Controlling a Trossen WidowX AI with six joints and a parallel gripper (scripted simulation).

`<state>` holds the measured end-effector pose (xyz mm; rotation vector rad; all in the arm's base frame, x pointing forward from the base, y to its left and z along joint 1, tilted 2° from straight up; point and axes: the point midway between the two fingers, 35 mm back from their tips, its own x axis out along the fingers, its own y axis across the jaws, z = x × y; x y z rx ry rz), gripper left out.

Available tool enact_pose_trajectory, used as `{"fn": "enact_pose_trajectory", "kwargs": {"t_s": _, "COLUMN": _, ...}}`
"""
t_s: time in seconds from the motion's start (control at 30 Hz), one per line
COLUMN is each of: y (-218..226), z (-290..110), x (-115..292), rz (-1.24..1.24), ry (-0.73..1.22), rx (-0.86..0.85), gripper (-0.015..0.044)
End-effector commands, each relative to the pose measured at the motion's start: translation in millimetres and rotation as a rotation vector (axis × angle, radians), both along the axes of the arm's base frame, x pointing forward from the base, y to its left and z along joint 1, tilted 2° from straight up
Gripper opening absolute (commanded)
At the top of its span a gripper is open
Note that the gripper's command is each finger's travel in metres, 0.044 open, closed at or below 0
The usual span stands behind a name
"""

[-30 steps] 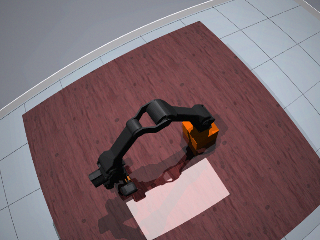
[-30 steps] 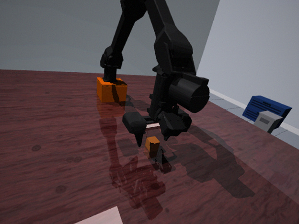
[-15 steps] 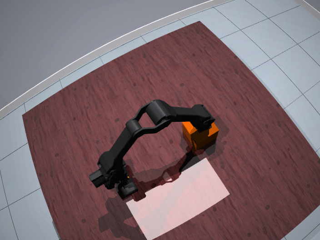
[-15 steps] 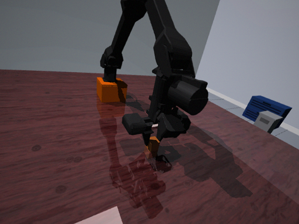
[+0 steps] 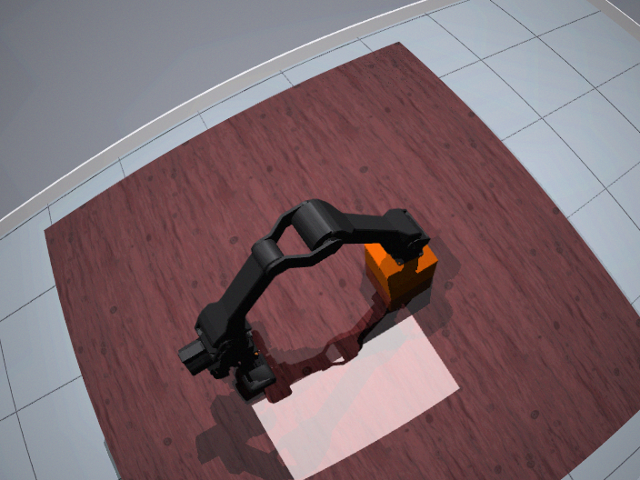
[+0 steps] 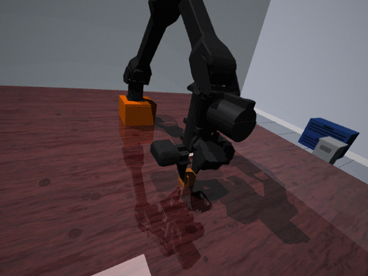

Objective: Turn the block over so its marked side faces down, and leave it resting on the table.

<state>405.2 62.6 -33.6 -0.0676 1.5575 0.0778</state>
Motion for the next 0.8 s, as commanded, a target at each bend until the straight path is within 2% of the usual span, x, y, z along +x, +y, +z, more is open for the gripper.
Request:
{"fn": "enact_pose_trajectory", "kwargs": {"t_s": 0.0, "y": 0.4, "z": 1.7, "x": -0.7, "rz": 0.002, "ry": 0.006, "rx": 0.002, "gripper": 0.0}}
{"fn": "enact_pose_trajectory", "kwargs": {"t_s": 0.17, "y": 0.2, "z": 26.9, "x": -0.9, "rz": 0.002, "ry": 0.006, "rx": 0.002, "gripper": 0.0}}
{"fn": "enact_pose_trajectory", "kwargs": {"t_s": 0.37, "y": 0.2, "z": 26.2, "x": -0.6, "rz": 0.002, "ry": -0.003, "rx": 0.002, "gripper": 0.0}}
{"fn": "enact_pose_trajectory", "kwargs": {"t_s": 0.77, "y": 1.0, "z": 17.1, "x": 2.4, "rz": 0.005, "ry": -0.17, "rx": 0.017, "gripper": 0.0}}
